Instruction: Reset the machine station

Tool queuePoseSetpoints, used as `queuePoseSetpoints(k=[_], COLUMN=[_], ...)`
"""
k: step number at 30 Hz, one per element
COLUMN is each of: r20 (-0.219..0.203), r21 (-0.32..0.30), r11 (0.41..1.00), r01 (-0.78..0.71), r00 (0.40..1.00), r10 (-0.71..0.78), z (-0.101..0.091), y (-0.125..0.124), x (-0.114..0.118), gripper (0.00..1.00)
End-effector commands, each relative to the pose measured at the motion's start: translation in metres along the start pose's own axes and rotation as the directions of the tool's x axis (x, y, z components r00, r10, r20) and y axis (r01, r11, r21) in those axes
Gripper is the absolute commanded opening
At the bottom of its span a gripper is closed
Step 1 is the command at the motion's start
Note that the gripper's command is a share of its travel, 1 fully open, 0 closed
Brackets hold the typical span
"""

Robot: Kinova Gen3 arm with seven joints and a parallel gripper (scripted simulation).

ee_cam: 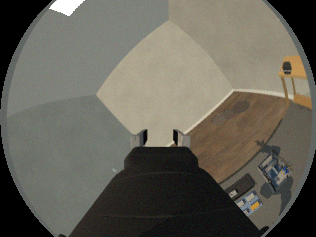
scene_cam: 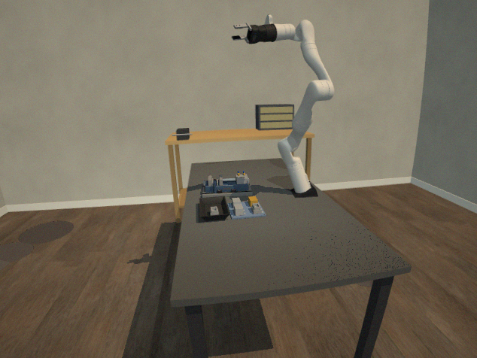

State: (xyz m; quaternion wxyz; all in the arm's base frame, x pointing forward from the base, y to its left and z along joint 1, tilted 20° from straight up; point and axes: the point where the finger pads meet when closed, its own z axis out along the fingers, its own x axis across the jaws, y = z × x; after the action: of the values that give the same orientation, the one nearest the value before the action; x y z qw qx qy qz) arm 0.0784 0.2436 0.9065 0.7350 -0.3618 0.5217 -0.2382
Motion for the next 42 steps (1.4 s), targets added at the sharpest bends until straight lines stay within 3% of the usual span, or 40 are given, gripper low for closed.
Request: queuePoseSetpoints(k=[1,25,32,34,42], r20=[0.001,-0.016,-0.087,-0.087,-0.206], r21=[0.001,-0.016,-0.097,-0.097,-0.280], r11=[1.000,1.000,0.994,0.994,0.952], r01=[0.000,0.011,0.057,0.057,0.121], r00=[1.000,1.000,0.994,0.994,0.961], r10=[0.000,-0.011,-0.065,-0.065,-0.183], z=[0.000,0.006,0.033,0.033,0.073], y=[-0.001,0.008,0.045,0.045,0.126], x=[0.000,0.009,0.048,0.048,0.130], gripper=[1.00,1.00,1.00,1.00,1.00])
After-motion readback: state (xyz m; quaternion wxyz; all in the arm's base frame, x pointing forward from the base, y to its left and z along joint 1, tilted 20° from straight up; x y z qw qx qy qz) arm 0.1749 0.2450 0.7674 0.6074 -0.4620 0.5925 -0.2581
